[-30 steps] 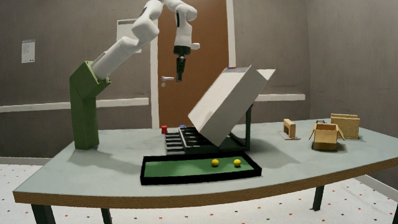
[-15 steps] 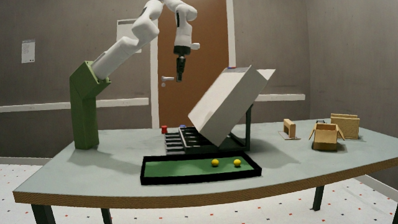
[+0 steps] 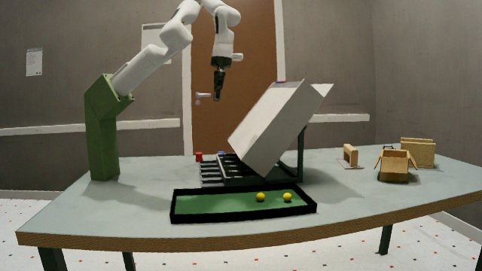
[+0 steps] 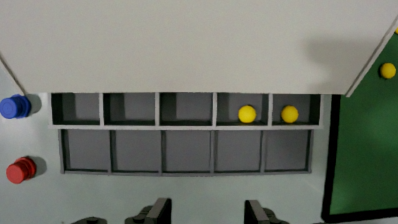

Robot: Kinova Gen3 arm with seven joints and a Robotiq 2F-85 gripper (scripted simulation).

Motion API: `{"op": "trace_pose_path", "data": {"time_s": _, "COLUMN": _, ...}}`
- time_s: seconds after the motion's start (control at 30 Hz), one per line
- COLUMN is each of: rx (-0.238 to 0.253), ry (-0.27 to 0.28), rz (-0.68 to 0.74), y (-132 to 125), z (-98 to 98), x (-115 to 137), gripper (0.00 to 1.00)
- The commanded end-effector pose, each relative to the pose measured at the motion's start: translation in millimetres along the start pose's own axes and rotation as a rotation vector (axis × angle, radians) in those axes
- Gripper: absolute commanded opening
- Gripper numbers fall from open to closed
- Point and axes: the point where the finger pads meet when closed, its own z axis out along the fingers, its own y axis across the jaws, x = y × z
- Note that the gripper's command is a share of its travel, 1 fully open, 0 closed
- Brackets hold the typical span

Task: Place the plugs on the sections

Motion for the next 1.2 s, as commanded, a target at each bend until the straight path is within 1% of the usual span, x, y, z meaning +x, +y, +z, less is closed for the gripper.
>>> {"op": "trace_pose_path", "data": {"time_s": 0.0, "rx": 0.064, "ry": 0.116, "rz": -0.007, "y": 54.2, "z": 42.3, "x": 3.5, "gripper": 0.5}}
{"op": "trace_pose_path", "data": {"time_s": 0.17, "rx": 0.064, "ry": 0.116, "rz": -0.007, "y": 89.9, "z": 66.1, "x": 3.8, "gripper": 0.5}}
{"op": "trace_pose_path", "data": {"time_s": 0.27, "rx": 0.064, "ry": 0.116, "rz": -0.007, "y": 106.3, "z": 81.4, "x": 4.4, "gripper": 0.5}}
{"op": "trace_pose_path", "data": {"time_s": 0.4, "rx": 0.064, "ry": 0.116, "rz": -0.007, "y": 108.0, "z": 83.5, "x": 4.5, "gripper": 0.5}}
{"op": "trace_pose_path", "data": {"time_s": 0.43, "rx": 0.066, "ry": 0.12, "rz": -0.007, "y": 132.9, "z": 99.5, "x": 5.8, "gripper": 0.5}}
{"op": "trace_pose_path", "data": {"time_s": 0.5, "rx": 0.069, "ry": 0.125, "rz": -0.007, "y": 138.3, "z": 106.7, "x": 6.4, "gripper": 0.5}}
{"op": "trace_pose_path", "data": {"time_s": 0.67, "rx": 0.075, "ry": 0.14, "rz": -0.008, "y": 138.3, "z": 106.7, "x": 6.4, "gripper": 0.5}}
{"op": "trace_pose_path", "data": {"time_s": 1.17, "rx": 0.075, "ry": 0.136, "rz": -0.008, "y": 138.5, "z": 106.2, "x": 5.0, "gripper": 0.5}}
